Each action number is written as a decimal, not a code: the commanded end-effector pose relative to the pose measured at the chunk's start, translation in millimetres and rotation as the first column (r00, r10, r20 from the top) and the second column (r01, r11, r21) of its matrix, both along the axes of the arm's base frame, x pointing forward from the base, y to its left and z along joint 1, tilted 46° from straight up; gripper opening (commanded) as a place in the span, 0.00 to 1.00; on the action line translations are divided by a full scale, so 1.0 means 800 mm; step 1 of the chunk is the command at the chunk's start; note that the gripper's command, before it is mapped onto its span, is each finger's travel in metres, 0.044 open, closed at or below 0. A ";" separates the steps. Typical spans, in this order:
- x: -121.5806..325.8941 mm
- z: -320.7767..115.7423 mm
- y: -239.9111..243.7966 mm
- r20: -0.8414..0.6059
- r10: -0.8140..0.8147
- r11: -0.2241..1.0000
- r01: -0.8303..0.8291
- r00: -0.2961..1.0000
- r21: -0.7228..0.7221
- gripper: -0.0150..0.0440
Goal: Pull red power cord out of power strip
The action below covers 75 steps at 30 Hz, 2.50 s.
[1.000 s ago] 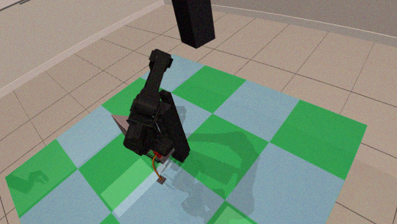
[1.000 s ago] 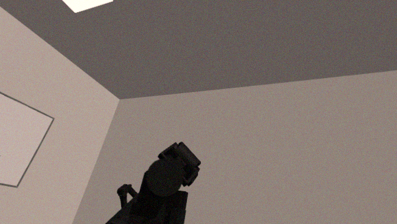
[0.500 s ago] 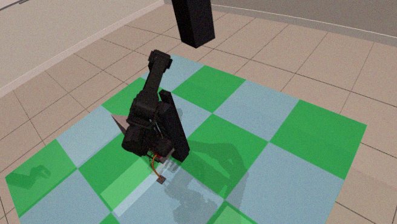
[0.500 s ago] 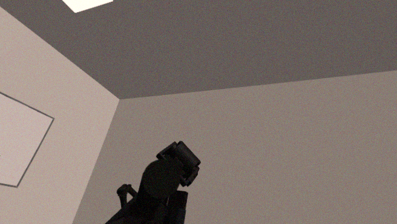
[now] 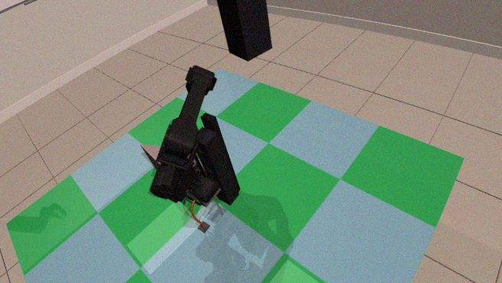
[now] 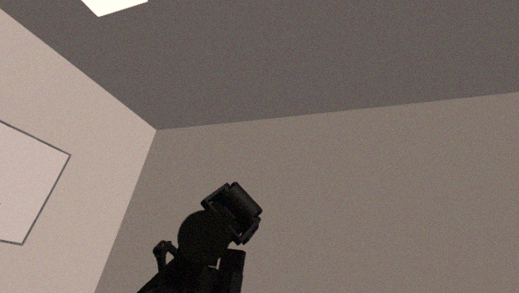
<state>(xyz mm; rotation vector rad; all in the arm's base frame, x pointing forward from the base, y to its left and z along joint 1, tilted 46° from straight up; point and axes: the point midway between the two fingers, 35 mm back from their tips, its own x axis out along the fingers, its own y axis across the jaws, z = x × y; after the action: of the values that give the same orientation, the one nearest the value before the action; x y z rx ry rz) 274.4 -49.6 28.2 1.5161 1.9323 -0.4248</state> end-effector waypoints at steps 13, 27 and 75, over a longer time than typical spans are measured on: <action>0.014 -0.022 -0.032 0.039 -0.019 0.998 0.021 0.999 -0.055 0.53; 0.014 -0.016 -0.038 0.037 -0.021 0.998 0.023 0.999 -0.054 0.53; -0.003 0.009 0.001 0.040 -0.018 0.998 0.020 0.999 -0.056 0.39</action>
<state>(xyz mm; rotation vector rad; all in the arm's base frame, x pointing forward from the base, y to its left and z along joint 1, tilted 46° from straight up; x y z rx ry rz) 271.6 -48.4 35.6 1.4964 1.8624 -0.4506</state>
